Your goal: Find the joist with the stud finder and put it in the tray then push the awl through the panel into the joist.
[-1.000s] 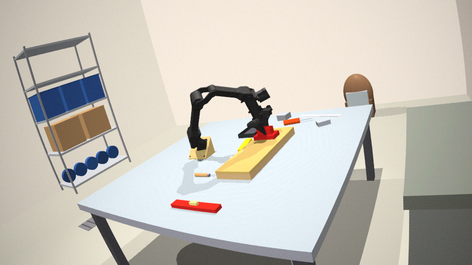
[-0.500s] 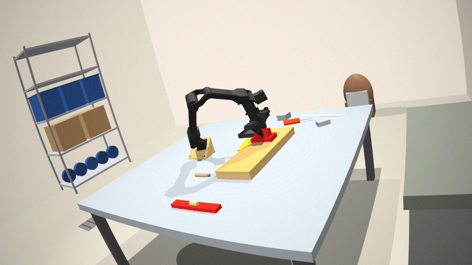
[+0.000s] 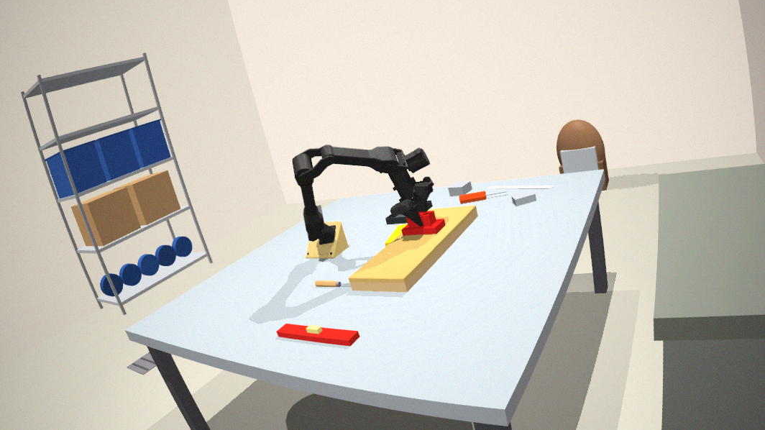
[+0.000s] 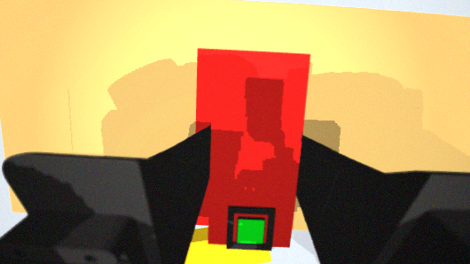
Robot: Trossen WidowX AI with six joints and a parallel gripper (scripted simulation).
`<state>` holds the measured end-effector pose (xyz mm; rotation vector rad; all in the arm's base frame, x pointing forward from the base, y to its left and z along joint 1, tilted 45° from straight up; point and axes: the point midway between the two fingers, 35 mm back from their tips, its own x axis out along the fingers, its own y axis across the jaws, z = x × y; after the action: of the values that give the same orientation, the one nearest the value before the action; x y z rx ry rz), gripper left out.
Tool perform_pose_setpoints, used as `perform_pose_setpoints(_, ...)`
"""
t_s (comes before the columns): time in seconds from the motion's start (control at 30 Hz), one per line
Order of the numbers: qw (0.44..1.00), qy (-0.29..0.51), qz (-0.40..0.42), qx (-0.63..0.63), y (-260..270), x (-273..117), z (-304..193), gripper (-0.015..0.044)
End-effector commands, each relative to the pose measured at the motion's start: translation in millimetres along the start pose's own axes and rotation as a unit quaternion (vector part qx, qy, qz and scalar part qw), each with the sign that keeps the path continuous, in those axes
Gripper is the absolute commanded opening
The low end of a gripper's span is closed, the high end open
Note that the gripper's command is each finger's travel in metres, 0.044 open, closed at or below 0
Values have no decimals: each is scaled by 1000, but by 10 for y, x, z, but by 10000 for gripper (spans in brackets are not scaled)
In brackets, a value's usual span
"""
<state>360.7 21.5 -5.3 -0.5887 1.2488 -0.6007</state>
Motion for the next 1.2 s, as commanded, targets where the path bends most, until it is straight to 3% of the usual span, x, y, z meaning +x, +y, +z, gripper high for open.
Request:
perform_pose_setpoints(0.0, 1000, 0, -3, 2, -113, 8, 7, 0)
perform_pose_setpoints(1.17, 1000, 0, -5, 1, -844, 6, 7, 0)
